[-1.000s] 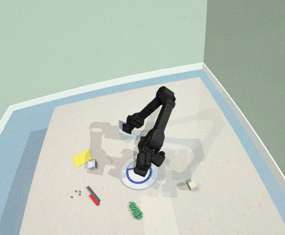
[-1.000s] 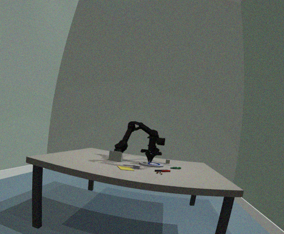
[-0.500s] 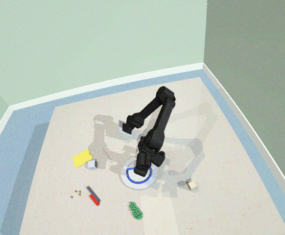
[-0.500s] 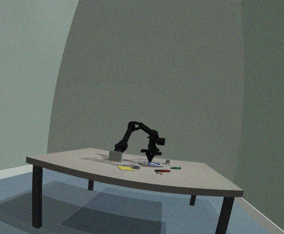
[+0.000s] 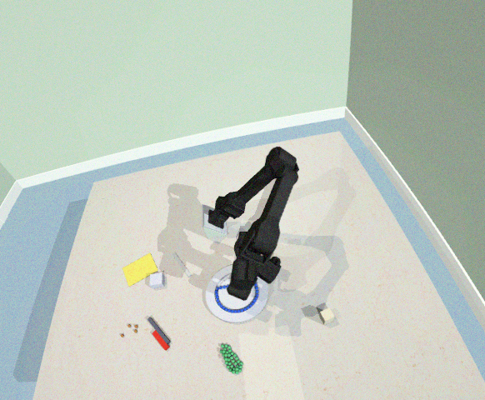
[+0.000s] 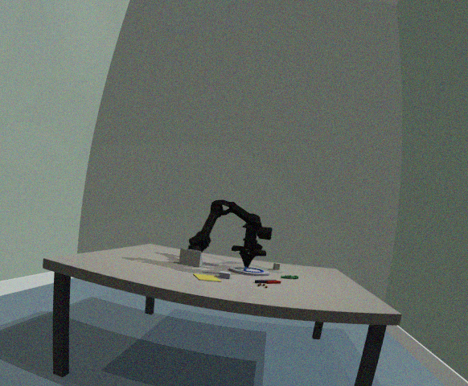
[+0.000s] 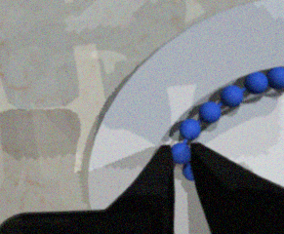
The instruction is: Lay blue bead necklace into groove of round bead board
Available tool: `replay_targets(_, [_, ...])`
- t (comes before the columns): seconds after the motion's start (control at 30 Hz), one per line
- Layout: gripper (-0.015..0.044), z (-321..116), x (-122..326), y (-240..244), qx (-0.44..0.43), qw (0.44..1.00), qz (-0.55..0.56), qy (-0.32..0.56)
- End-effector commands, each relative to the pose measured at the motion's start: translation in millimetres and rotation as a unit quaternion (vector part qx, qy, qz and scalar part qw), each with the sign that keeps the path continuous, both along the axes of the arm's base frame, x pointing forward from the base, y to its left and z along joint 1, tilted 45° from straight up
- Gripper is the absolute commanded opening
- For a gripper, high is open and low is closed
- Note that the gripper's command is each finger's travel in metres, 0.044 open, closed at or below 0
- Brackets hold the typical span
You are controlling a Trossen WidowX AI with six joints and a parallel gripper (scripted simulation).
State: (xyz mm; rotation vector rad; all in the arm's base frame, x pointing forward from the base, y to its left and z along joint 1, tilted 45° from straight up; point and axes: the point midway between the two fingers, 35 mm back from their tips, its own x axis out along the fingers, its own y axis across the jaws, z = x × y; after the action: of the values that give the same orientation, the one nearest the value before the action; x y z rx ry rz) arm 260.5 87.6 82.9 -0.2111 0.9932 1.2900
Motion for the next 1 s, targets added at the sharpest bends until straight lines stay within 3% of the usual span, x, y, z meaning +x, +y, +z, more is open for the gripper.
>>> replay_targets(0.0, [0.0,4.3,0.4,-3.7,0.002,1.0,-0.001,0.0])
replay_targets(0.7, [0.0,-0.5,-1.4,4.6,0.003,1.0,-0.001,0.0])
replay_targets(0.97, [0.021,0.8,1.0,2.6,-0.001,1.0,-0.001,-0.005])
